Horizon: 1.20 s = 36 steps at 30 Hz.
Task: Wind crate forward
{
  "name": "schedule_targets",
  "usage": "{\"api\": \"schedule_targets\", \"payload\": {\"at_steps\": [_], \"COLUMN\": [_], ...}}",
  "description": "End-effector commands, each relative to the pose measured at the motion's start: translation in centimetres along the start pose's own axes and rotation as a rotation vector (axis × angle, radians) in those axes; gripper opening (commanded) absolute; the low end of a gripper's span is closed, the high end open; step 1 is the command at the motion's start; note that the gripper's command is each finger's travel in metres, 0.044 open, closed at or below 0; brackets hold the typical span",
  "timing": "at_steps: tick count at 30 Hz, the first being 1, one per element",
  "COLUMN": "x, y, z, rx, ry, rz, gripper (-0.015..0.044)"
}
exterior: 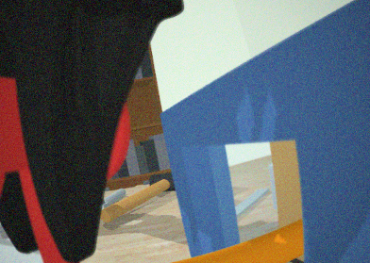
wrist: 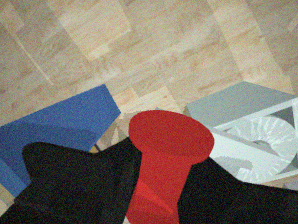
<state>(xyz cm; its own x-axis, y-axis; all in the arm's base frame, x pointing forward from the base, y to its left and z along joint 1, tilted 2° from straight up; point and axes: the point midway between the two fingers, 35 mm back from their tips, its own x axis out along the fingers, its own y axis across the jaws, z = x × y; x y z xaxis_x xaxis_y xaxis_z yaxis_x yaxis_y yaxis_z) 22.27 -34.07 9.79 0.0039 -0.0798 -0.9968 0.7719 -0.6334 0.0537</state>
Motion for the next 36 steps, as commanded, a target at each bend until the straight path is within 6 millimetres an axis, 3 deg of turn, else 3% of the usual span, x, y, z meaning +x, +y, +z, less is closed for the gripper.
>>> {"api": "schedule_targets", "payload": {"at_steps": [1, 36], "x": [-0.2, -0.3], "y": [0.1, -1.6], "z": [-2.1, -7.4], "rx": [-0.019, -0.019], "ry": [0.03, 0.035], "rz": [0.002, 0.0], "gripper": [0.0, 0.0]}}
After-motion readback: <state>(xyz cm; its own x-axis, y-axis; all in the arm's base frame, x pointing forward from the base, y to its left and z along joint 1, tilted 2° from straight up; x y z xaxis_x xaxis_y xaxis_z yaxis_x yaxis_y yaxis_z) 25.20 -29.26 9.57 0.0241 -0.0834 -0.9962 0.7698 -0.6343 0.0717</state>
